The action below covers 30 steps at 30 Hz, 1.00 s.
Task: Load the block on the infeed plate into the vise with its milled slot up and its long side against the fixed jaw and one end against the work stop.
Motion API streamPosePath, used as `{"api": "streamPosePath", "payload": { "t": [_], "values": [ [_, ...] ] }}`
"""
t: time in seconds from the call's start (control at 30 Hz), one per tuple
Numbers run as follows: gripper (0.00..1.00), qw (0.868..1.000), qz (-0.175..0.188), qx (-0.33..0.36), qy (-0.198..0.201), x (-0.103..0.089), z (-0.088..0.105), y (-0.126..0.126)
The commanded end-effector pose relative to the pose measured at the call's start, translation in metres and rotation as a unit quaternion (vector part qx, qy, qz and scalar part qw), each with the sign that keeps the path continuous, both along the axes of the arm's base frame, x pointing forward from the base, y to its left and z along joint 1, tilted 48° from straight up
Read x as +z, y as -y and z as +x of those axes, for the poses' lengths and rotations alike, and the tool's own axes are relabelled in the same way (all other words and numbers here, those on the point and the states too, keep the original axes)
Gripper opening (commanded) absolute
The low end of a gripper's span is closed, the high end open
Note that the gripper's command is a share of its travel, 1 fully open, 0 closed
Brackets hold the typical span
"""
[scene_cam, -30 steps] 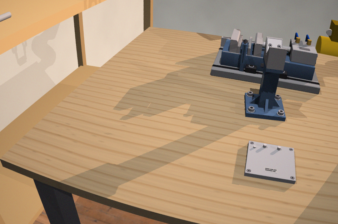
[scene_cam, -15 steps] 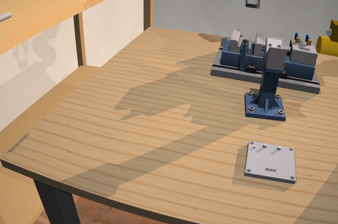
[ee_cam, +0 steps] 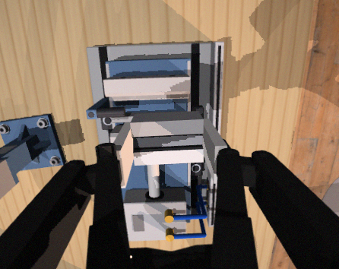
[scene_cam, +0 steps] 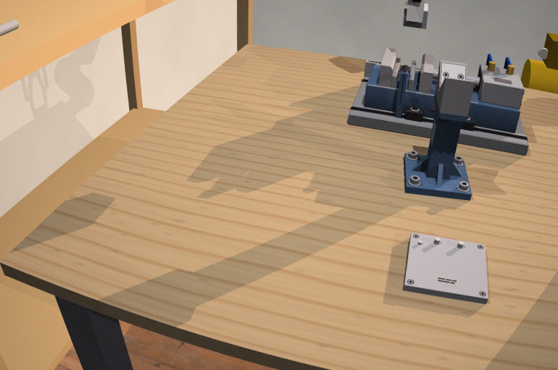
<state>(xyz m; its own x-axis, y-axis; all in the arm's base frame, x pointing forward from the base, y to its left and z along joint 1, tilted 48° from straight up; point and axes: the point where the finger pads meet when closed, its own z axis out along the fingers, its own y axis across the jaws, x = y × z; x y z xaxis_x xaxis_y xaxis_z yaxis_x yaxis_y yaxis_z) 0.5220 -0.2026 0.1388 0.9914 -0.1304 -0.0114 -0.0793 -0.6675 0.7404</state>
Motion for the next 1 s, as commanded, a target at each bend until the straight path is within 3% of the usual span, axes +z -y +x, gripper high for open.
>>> {"api": "streamPosePath", "payload": {
  "t": [0.0, 0.97],
  "values": [
    [0.0, 1.0, 0.001, 0.001, 0.007, -0.005, 0.002, 0.004],
    [0.0, 1.0, 0.001, 0.001, 0.007, -0.02, 0.001, 0.02]
  ]
}}
